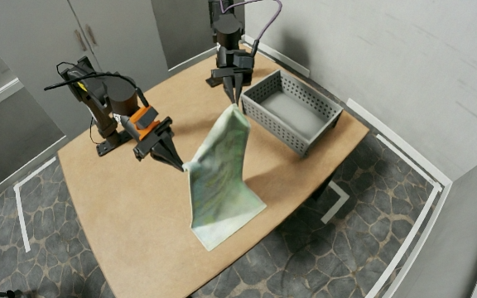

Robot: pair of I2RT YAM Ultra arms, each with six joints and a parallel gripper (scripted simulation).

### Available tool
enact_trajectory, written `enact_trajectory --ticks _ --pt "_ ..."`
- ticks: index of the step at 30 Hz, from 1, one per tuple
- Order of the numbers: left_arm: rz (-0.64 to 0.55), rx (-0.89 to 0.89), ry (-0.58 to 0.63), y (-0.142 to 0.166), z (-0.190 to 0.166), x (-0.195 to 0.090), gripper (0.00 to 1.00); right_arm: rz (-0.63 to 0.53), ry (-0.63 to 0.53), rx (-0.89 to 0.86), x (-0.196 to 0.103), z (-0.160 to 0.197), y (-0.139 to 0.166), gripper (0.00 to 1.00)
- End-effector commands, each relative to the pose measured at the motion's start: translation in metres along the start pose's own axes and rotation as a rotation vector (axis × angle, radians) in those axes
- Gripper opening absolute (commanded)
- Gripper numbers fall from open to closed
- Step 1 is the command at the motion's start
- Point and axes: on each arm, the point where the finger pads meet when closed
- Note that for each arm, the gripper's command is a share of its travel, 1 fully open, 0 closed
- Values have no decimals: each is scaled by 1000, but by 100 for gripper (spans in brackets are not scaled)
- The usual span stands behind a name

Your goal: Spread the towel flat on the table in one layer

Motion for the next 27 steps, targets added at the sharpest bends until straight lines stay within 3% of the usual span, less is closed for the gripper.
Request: enact_trajectory --ticks 1,2,3,5,6,8,9,13,14,16,17,19,20,22,23,25,26,27 --pt "106 9 40 24 -20 -15 0 130 33 1 -21 -12 28 0" --pt "106 9 40 24 -20 -15 0 130 33 1 -21 -12 28 0" --pt "178 19 68 40 -33 -18 0 211 45 2 -29 -15 47 0" --pt "176 19 68 39 -33 -18 0 176 41 2 -34 -13 30 0" --pt "216 31 93 40 -45 -24 0 259 53 2 -41 -16 50 0" --pt "215 31 93 40 -45 -24 0 267 54 3 -41 -16 50 0" --pt "313 46 125 68 -60 -16 0 347 66 4 -48 -20 70 0" --pt "314 41 116 68 -55 -16 0 346 66 4 -48 -20 70 0" --pt "375 64 152 84 -74 -20 0 458 83 6 -52 -25 107 0" --pt "375 64 153 84 -75 -20 0 458 83 6 -52 -25 107 0" --pt "474 85 185 119 -90 -21 0 520 93 8 -60 -29 127 0" --pt "474 84 186 119 -91 -21 0 520 93 8 -60 -29 127 0" --pt "528 105 213 135 -105 -26 0 538 97 9 -68 -32 148 0" --pt "524 104 213 134 -104 -27 0 538 97 9 -68 -32 148 0" --pt "547 123 237 142 -117 -37 0 513 95 10 -72 -35 164 0" --pt "545 123 237 141 -117 -37 0 513 95 10 -72 -35 164 0" --pt "508 138 256 150 -131 -40 0 513 96 12 -80 -39 185 0" --pt "508 138 256 150 -131 -40 0 513 96 12 -80 -39 185 0"
Point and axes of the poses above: on each arm, the point where the finger pads meet when closed, its own x axis out along the fingers, its own z axis across the jaws, y = z × x, and after that the axes turned 8 degrees about x, right-handed
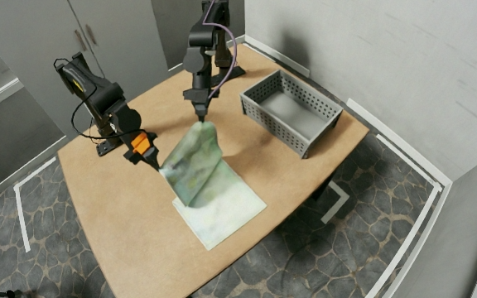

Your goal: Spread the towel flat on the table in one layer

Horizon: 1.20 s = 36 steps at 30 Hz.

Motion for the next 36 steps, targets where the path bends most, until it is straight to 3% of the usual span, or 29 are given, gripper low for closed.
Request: enact_trajectory --ticks 1,3,4,6,7,9,10,12,13,15,16,20,21,29,30,36 --pt "-6 15 17 11 -14 -1 0 -84 -1 4 -10 -6 1 0" --pt "5 11 11 11 -9 1 0 -84 -1 5 -10 -6 1 0" --pt "-7 39 28 25 -29 7 0 -83 0 7 -5 -10 22 0" --pt "-7 40 29 25 -29 7 0 -83 0 7 -5 -10 22 0" --pt "-10 64 47 38 -45 15 0 -83 1 9 1 -14 43 0" --pt "-10 64 47 38 -45 15 0 -83 1 9 1 -14 43 0" --pt "-12 88 65 52 -60 23 0 -83 3 11 6 -18 64 0" --pt "-12 88 65 52 -60 23 0 -83 3 11 6 -18 64 0" --pt "-14 112 83 64 -74 31 0 -83 5 14 12 -21 84 0" --pt "-14 112 82 64 -74 31 0 -83 5 14 12 -21 84 0" --pt "-17 136 100 77 -89 38 0 -83 6 16 17 -25 104 0" --pt "-15 123 89 77 -81 39 0 -83 7 17 17 -25 104 0" --pt "-19 161 114 89 -102 45 0 -83 9 20 22 -28 123 0" --pt "-22 208 153 112 -129 59 0 -83 13 25 31 -35 158 0" --pt "9 233 169 131 -142 76 0 -83 14 28 35 -38 174 0" --pt "8 254 184 142 -153 82 0 -83 18 32 39 -41 190 0"
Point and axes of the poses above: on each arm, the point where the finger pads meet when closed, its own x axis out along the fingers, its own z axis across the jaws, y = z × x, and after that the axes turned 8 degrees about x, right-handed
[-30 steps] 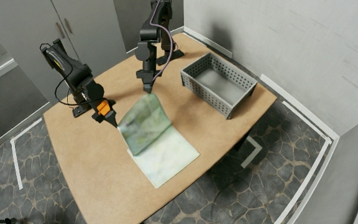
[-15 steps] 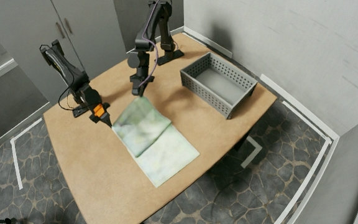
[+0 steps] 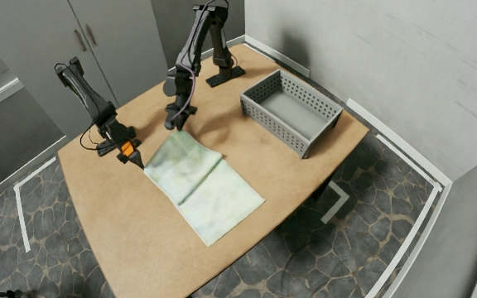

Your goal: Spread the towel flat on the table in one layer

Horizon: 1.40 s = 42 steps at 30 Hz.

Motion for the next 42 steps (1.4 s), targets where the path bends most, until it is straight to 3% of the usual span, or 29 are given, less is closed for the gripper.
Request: enact_trajectory --ticks 1,2,14,17,18,19,22,42 --pt "-42 -10 -12 -6 4 3 0 -75 4 7 -5 -4 -12 0" --pt "-31 23 9 3 -13 14 0 -75 6 10 -1 -7 2 0" --pt "-37 84 52 22 -47 36 0 -68 12 21 10 -15 45 0" --pt "-37 81 50 22 -45 36 0 -68 13 22 10 -15 45 0" --pt "-59 72 42 14 -40 31 0 -101 9 22 4 -13 30 0" --pt "-38 94 58 25 -52 39 0 -30 19 25 7 -15 43 0" --pt "-38 101 63 27 -56 42 0 11 26 27 11 -17 51 0" --pt "-65 100 60 16 -54 37 0 22 21 25 13 -16 58 0"
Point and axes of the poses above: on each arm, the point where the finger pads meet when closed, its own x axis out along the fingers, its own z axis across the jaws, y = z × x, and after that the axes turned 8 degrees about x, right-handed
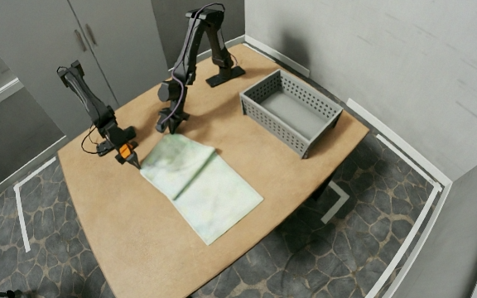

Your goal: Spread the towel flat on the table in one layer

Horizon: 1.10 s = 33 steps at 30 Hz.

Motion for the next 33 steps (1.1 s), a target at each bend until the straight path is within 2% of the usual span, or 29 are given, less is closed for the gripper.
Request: enact_trajectory --ticks 1,8,9,11,12,14,15,17,18,20,21,25,26,28,29,33 --pt "-2 14 11 2 -9 1 0 39 13 2 -5 -2 -2 0" --pt "1 25 19 4 -15 -1 0 71 21 7 -8 -4 2 0" --pt "-32 9 4 -15 -5 -11 12 35 16 6 -15 -3 -6 12" --pt "-32 10 5 -15 -5 -11 12 35 16 7 -15 -3 -6 12" --pt "-40 12 5 -23 -5 -17 33 35 16 7 -21 -3 -9 33" --pt "-41 13 6 -23 -5 -17 33 35 16 7 -21 -3 -9 33" --pt "-41 13 6 -26 -5 -23 54 35 16 7 -27 -2 -13 54" --pt "-41 13 6 -27 -5 -23 54 35 16 7 -27 -2 -13 54" --pt "-41 13 6 -28 -5 -26 64 35 16 7 -30 -2 -14 64" --pt "-41 13 6 -28 -5 -26 64 35 16 7 -30 -2 -14 64" --pt "-41 13 6 -35 -4 -37 64 35 16 7 -41 -1 -20 64" --pt "-41 13 6 -35 -4 -37 64 35 16 7 -41 -1 -20 64" --pt "-41 13 6 -48 -2 -57 64 35 16 7 -63 1 -31 64" --pt "-41 13 6 -48 -2 -57 64 35 16 7 -63 1 -31 64" --pt "-41 13 6 -55 -1 -69 64 35 16 7 -74 1 -37 64" --pt "-39 -3 -6 -56 8 -71 64 -1 7 1 -74 4 -43 64"
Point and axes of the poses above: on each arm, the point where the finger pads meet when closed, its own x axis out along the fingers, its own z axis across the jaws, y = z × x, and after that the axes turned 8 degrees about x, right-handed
